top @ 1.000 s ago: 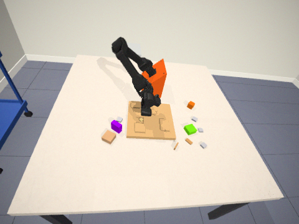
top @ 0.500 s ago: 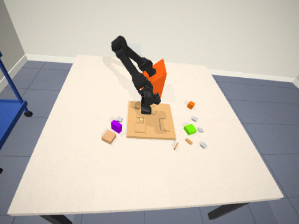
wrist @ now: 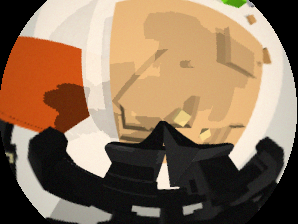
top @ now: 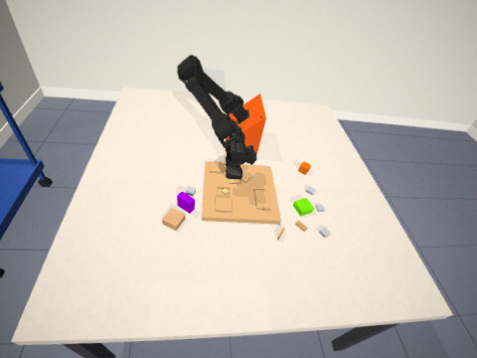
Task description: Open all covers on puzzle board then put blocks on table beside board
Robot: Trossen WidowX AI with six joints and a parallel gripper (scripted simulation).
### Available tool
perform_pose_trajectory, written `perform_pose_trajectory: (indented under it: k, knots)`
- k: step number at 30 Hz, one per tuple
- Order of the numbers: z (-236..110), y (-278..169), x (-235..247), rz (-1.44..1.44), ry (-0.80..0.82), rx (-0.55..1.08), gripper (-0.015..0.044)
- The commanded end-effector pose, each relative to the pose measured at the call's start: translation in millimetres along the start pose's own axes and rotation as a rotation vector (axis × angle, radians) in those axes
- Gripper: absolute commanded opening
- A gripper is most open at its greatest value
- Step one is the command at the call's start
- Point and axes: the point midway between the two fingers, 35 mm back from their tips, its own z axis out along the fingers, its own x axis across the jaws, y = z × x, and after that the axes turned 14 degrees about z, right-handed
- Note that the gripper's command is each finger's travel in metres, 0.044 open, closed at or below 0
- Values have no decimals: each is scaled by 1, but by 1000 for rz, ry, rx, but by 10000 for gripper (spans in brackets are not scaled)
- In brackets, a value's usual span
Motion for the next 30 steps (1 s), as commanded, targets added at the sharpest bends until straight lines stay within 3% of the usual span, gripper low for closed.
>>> perform_pose_trajectory:
  k: [1,30]
  knots:
    - [0,0,4,5,-1,0,0]
    - [0,11,35,4,0,-1,0]
